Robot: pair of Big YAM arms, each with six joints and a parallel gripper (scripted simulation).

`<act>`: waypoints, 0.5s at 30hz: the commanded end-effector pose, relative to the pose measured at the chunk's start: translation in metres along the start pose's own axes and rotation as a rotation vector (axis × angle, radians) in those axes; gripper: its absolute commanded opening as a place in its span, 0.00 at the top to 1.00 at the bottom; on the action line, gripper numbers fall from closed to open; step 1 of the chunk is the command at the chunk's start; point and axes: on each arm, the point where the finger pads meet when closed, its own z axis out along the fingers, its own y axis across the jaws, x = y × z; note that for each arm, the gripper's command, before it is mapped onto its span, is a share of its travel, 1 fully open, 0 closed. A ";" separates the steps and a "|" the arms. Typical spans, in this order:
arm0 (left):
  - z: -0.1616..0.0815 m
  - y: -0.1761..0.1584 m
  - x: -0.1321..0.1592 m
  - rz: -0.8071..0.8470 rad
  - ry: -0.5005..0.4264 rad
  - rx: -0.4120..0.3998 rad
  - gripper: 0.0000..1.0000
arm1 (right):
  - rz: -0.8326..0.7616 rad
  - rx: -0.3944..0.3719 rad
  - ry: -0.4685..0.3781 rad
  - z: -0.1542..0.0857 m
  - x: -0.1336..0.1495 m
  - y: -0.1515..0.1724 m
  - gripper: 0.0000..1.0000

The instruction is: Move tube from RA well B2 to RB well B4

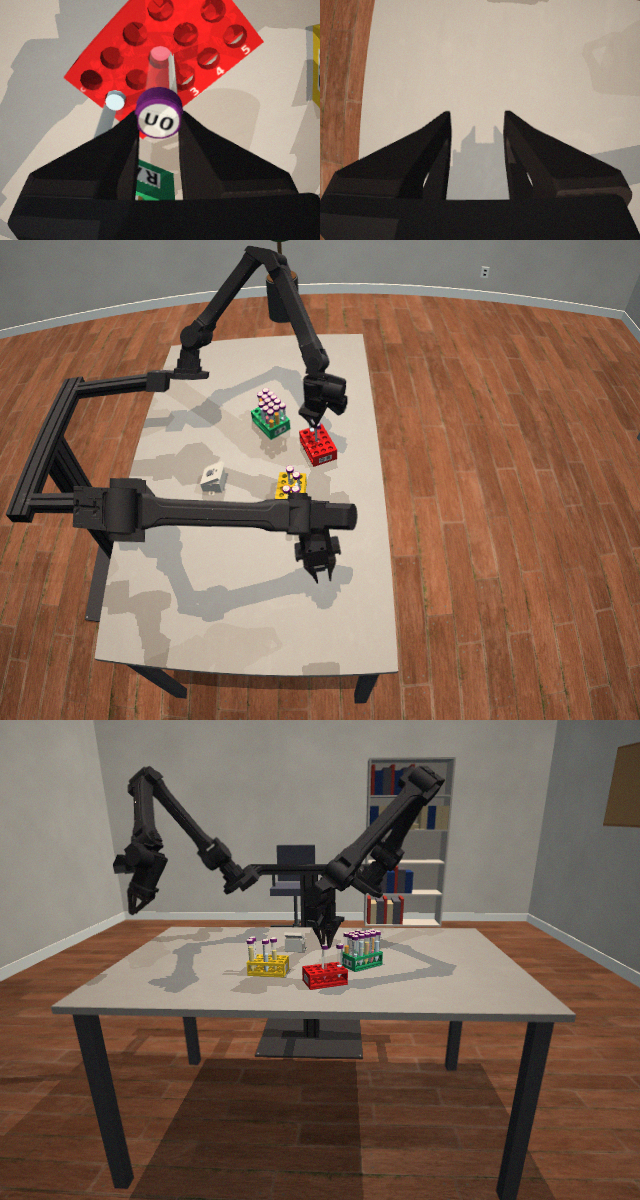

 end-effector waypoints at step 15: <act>0.021 0.001 0.006 0.007 0.021 0.000 1.00 | 0.024 -0.015 -0.006 -0.005 -0.009 0.009 0.70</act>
